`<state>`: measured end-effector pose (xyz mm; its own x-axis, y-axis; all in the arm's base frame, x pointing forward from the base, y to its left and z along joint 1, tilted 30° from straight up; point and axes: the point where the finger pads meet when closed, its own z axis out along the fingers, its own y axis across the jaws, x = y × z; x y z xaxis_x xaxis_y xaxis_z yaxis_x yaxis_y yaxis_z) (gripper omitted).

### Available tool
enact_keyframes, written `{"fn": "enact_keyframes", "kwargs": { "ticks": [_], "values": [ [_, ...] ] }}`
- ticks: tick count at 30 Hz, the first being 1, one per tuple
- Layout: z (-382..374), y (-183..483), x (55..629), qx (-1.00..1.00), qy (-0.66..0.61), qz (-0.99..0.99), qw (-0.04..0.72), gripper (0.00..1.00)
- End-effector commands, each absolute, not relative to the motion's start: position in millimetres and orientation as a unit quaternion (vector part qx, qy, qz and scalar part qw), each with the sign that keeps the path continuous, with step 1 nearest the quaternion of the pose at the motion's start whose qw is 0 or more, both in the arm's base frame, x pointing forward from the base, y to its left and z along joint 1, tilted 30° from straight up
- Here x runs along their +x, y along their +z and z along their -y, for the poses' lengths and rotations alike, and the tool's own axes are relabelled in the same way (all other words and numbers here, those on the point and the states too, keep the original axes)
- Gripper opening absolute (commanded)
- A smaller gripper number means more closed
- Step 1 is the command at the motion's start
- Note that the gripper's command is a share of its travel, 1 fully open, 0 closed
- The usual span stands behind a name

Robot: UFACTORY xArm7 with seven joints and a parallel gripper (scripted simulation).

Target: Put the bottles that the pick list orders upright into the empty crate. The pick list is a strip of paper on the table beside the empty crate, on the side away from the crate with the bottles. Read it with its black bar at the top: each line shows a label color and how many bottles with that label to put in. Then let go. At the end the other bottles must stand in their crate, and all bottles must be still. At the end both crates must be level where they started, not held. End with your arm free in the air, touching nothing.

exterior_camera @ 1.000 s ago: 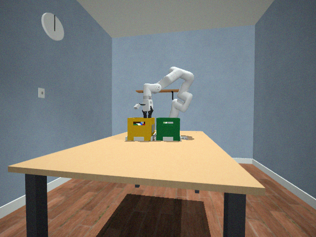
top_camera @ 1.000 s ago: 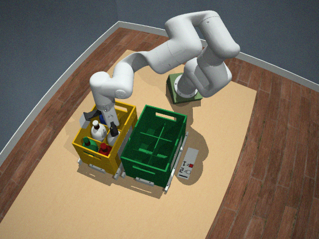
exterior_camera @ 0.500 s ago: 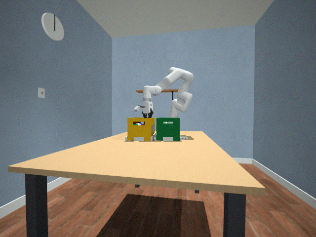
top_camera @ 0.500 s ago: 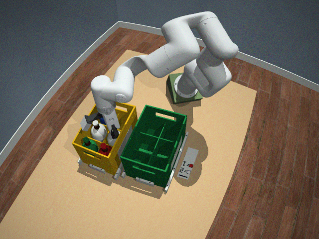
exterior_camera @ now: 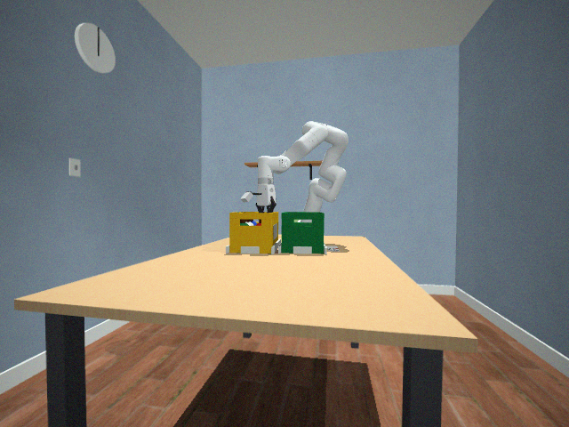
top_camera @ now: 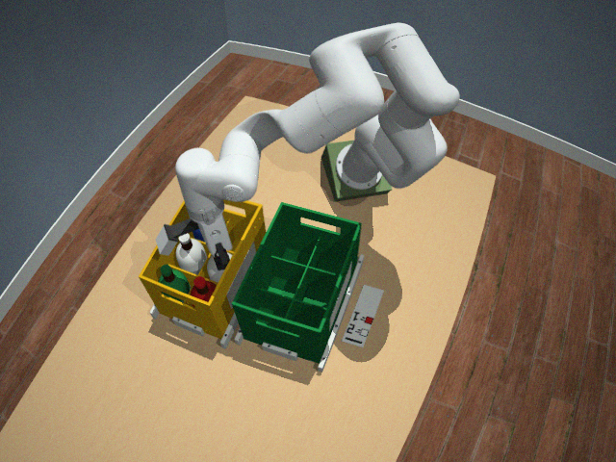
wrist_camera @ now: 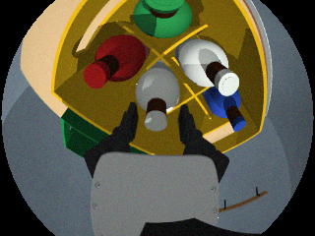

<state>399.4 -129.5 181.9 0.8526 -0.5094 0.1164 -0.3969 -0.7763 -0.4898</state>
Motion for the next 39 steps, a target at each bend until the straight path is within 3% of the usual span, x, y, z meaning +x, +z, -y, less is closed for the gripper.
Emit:
{"fn": "enact_keyframes", "kwargs": {
  "ticks": [1,2,39],
  "values": [
    [130.8,183.3,400.0,-0.934,-0.124,-0.243,0.23,0.65],
    [132.0,186.1,398.8,-0.934,-0.124,-0.243,0.23,0.0],
    [132.0,186.1,398.8,-0.934,-0.124,-0.243,0.23,0.0]
  ]
}}
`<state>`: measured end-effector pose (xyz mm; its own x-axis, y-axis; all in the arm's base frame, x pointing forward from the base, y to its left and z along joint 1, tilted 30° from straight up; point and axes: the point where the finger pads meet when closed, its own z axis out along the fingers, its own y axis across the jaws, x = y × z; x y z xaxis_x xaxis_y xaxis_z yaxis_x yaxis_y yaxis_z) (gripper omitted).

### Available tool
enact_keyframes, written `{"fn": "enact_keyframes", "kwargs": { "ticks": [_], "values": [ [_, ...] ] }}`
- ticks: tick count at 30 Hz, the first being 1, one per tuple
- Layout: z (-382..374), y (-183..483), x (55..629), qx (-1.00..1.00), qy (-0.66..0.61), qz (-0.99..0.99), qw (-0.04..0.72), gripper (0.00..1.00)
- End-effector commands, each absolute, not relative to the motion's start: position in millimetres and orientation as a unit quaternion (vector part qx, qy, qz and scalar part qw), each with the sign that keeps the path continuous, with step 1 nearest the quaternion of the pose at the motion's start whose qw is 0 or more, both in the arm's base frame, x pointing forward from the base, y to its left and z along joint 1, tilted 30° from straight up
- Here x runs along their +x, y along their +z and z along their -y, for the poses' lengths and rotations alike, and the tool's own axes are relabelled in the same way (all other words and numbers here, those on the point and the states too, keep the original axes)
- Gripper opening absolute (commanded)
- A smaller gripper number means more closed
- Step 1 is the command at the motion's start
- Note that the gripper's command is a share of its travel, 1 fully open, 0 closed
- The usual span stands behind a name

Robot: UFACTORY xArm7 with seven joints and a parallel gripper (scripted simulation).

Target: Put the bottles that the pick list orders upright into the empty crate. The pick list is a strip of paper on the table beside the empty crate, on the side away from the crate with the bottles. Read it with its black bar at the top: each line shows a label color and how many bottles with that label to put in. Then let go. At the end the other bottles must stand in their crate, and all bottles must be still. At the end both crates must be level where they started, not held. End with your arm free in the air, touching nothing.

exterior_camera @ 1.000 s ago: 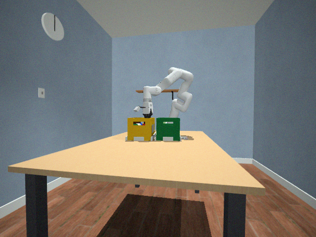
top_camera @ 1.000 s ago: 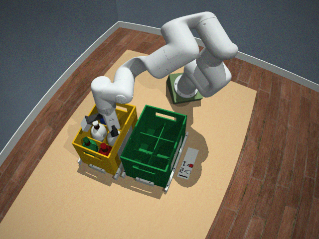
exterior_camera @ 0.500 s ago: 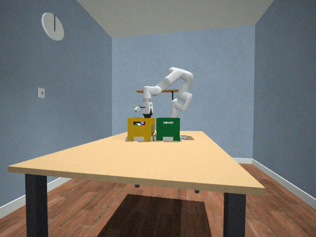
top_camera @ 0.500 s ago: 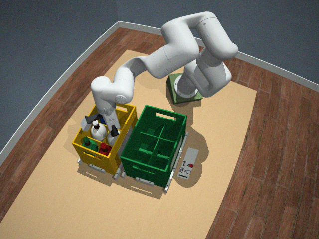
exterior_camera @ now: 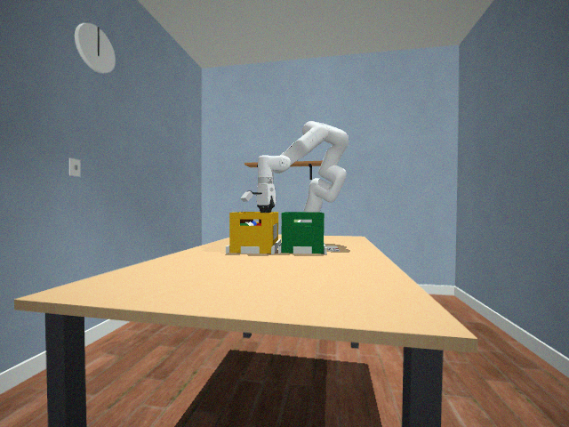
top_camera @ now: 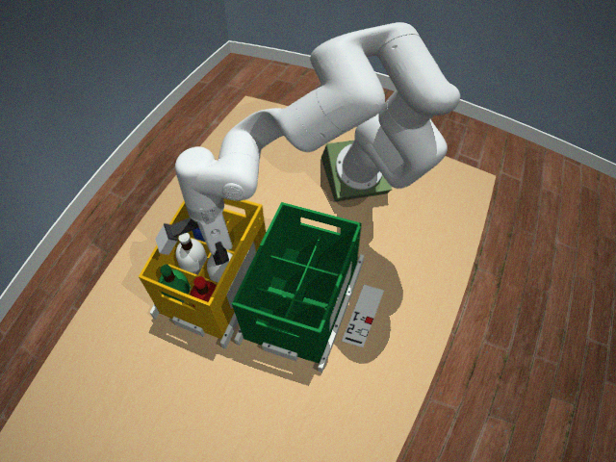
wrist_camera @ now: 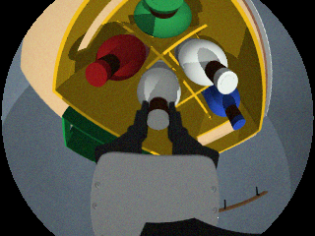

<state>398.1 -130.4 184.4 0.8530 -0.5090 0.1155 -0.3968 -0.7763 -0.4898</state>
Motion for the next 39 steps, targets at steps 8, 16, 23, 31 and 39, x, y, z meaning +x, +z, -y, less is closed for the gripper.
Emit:
{"fn": "enact_keyframes", "kwargs": {
  "ticks": [8,16,23,31,39],
  "values": [
    [133,189,398,-0.934,-0.124,-0.243,0.23,0.0],
    [137,198,394,-0.934,-0.124,-0.243,0.23,0.0],
    [141,208,390,-0.934,-0.124,-0.243,0.23,0.0],
    [145,216,387,-0.934,-0.124,-0.243,0.23,0.0],
    [150,228,382,-0.934,-0.124,-0.243,0.23,0.0]
  ]
}}
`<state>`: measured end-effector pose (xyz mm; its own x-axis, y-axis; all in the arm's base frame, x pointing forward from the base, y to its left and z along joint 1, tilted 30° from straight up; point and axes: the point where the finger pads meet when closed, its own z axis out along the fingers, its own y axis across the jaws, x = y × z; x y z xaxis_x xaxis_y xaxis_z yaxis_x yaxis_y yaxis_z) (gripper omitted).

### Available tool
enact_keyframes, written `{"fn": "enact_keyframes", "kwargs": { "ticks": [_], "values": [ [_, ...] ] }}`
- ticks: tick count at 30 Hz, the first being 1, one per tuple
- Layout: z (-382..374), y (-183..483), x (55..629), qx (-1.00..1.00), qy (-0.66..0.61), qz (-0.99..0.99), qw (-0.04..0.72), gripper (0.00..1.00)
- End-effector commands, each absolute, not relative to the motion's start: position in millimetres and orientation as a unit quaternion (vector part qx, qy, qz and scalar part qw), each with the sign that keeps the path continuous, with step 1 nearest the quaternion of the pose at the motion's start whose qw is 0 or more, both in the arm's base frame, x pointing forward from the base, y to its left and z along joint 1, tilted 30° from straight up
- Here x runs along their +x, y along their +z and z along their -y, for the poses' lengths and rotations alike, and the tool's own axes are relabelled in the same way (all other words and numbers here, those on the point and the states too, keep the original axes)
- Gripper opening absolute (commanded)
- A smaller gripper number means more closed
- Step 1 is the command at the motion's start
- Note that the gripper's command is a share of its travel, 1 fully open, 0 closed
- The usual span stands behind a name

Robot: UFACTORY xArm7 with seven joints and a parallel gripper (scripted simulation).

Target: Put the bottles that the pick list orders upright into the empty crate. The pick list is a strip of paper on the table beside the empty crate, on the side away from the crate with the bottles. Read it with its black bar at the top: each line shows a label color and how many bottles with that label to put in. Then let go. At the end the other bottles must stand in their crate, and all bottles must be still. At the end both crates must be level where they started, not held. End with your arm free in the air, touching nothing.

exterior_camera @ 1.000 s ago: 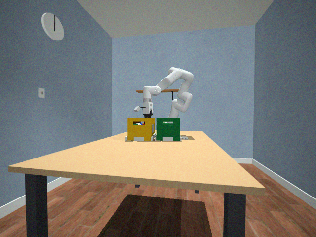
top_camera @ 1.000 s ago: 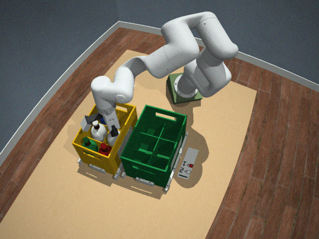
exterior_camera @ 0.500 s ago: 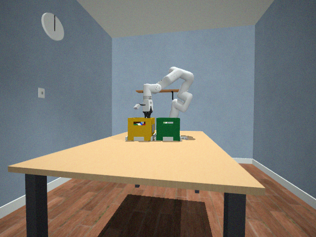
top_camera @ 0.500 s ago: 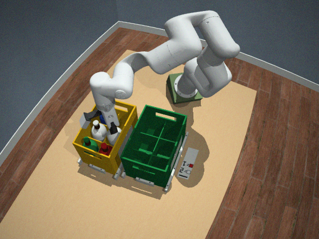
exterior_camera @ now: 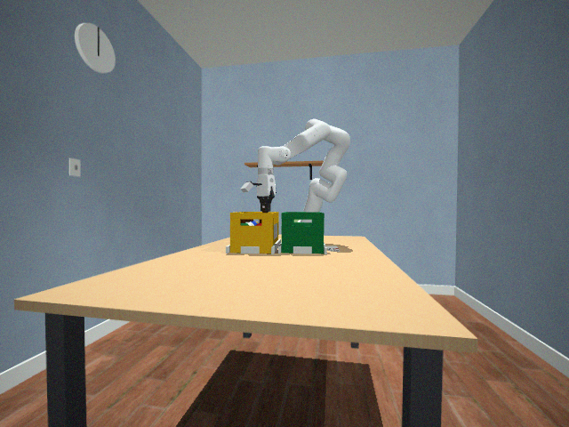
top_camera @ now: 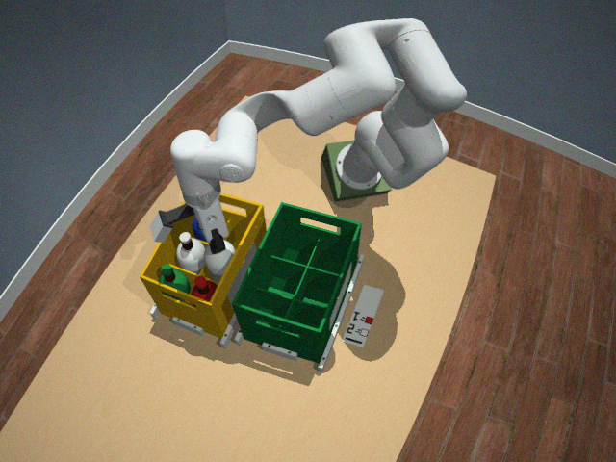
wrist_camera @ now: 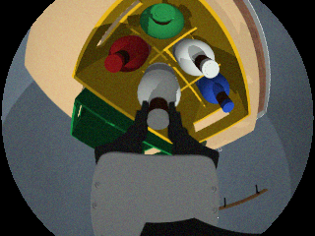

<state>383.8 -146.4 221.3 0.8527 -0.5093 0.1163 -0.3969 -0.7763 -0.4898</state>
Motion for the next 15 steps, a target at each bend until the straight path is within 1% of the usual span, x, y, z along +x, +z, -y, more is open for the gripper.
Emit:
{"fn": "enact_keyframes", "kwargs": {
  "ticks": [1,15],
  "values": [
    [151,229,382,-0.934,-0.124,-0.243,0.23,0.0],
    [158,247,375,-0.934,-0.124,-0.243,0.23,0.0]
  ]
}}
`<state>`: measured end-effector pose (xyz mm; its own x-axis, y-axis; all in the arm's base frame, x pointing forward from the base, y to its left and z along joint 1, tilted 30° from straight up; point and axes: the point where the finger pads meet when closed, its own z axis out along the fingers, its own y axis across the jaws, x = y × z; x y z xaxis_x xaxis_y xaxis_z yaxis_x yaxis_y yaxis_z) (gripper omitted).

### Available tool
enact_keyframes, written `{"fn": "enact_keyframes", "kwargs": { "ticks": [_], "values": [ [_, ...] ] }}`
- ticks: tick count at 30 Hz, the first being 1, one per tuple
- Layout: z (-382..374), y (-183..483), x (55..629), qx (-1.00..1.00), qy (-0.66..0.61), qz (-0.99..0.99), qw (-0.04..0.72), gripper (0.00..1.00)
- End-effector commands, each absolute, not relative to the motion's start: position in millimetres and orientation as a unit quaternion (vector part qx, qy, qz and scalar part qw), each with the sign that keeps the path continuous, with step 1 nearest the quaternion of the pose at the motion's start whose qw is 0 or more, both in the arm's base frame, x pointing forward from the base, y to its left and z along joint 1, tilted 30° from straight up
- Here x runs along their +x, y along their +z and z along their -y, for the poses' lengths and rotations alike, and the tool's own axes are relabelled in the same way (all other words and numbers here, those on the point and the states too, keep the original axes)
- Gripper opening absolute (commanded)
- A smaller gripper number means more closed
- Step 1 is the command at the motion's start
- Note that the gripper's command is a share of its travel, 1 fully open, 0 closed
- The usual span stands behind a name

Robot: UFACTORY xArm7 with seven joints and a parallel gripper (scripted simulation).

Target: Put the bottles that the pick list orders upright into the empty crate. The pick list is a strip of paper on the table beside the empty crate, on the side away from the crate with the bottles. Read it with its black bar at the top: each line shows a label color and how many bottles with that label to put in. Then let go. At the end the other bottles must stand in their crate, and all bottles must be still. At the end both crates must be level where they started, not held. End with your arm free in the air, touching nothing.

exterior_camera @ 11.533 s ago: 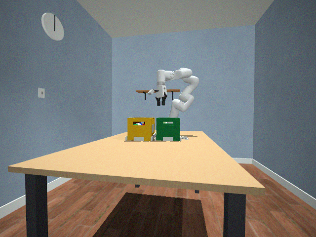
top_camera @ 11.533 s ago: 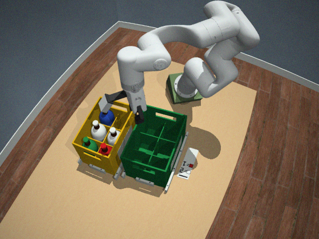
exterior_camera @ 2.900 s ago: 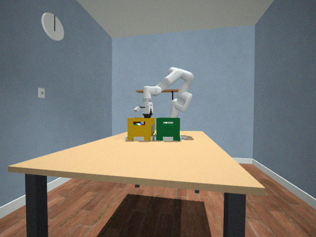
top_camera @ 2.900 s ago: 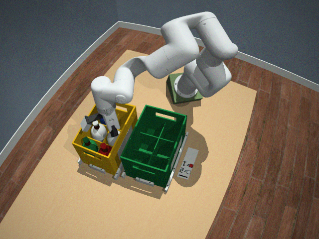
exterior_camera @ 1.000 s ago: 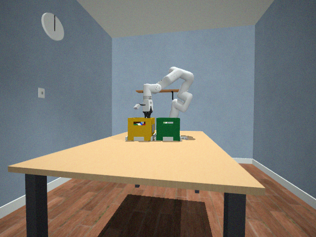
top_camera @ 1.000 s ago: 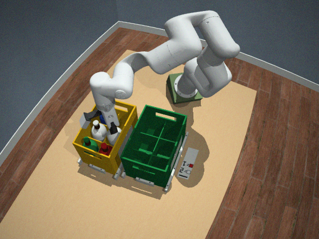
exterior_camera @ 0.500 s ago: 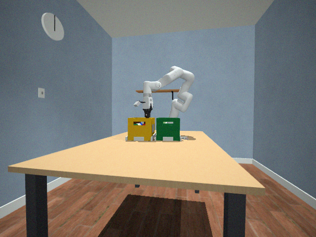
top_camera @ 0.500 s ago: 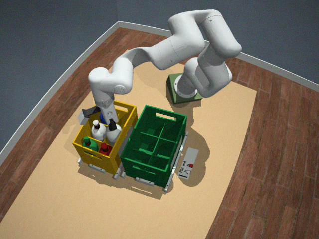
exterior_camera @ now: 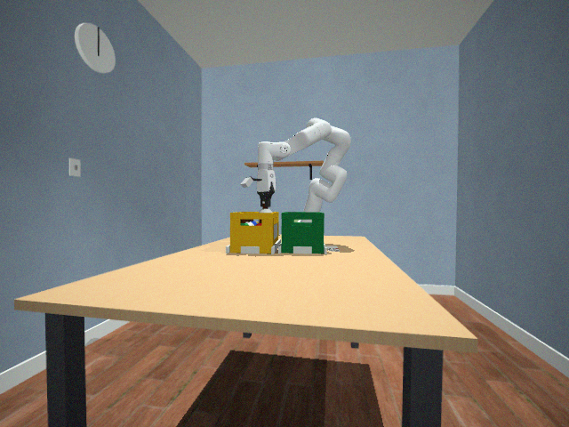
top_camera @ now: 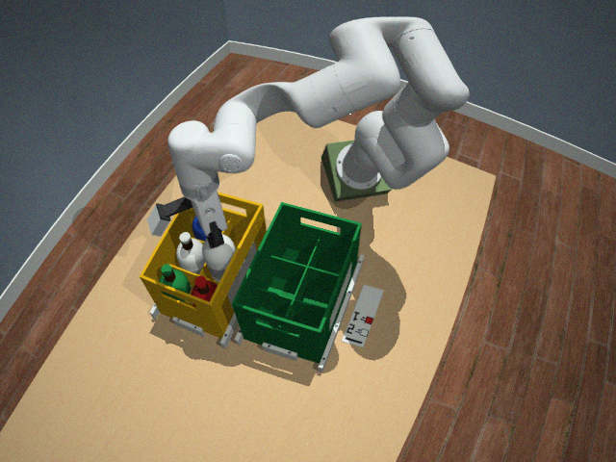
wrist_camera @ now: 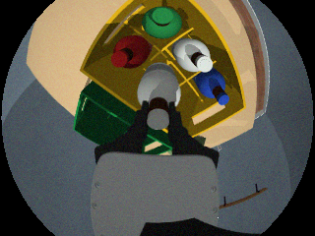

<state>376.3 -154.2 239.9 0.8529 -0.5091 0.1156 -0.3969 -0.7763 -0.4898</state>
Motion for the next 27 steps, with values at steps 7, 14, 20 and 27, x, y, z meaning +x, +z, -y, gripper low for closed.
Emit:
{"fn": "enact_keyframes", "kwargs": {
  "ticks": [7,14,20,27],
  "values": [
    [162,257,371,-0.934,-0.124,-0.243,0.23,0.0],
    [165,264,368,-0.934,-0.124,-0.243,0.23,0.0],
    [169,273,365,-0.934,-0.124,-0.243,0.23,0.0],
    [172,280,362,-0.934,-0.124,-0.243,0.23,0.0]
  ]
}}
